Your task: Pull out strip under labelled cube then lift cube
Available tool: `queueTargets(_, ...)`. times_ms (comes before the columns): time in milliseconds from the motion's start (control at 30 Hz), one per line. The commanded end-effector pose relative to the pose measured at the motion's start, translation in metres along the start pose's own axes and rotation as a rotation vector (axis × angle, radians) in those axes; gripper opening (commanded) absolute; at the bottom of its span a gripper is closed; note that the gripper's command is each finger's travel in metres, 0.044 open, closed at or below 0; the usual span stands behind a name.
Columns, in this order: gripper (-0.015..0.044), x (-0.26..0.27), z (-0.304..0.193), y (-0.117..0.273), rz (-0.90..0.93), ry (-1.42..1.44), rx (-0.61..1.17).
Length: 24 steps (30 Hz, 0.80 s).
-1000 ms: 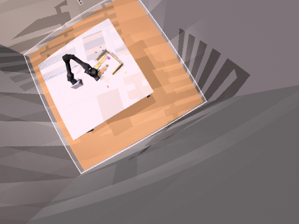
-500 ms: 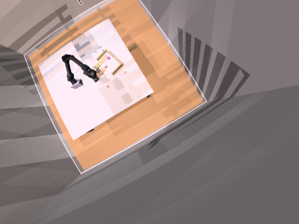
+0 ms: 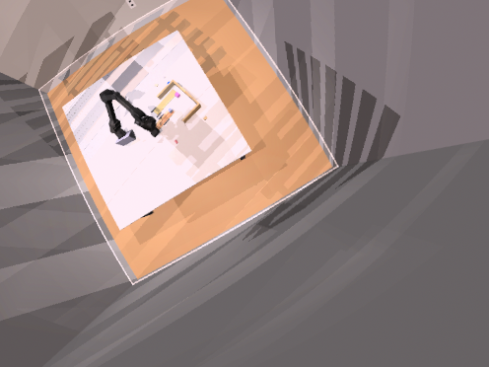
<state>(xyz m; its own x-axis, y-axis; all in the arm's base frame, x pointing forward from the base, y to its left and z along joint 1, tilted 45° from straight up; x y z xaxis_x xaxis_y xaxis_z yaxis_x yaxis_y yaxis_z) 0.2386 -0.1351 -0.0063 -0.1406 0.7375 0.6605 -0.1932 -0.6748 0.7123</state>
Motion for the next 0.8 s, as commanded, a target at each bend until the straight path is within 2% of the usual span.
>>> queueTargets(0, 0.0000, 0.002, -0.012, -0.006, 0.008, -0.005, 0.033)
queueTargets(767, 0.0000, -0.002, -0.045, -0.005, 0.007, -0.006, 0.035)
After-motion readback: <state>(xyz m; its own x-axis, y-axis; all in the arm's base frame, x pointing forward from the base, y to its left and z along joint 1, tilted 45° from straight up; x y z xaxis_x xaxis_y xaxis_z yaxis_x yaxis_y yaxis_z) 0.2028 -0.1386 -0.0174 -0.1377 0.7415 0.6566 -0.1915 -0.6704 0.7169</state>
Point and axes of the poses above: the point midway between the two fingers, 35 mm back from their tips, its own y axis back along the fingers, its own x axis across the jaws, z = x × y, the point moved 6 cm from there along y, back along the fingers, and after that the axes turned 7 degrees about -y, right-handed, at the moved point
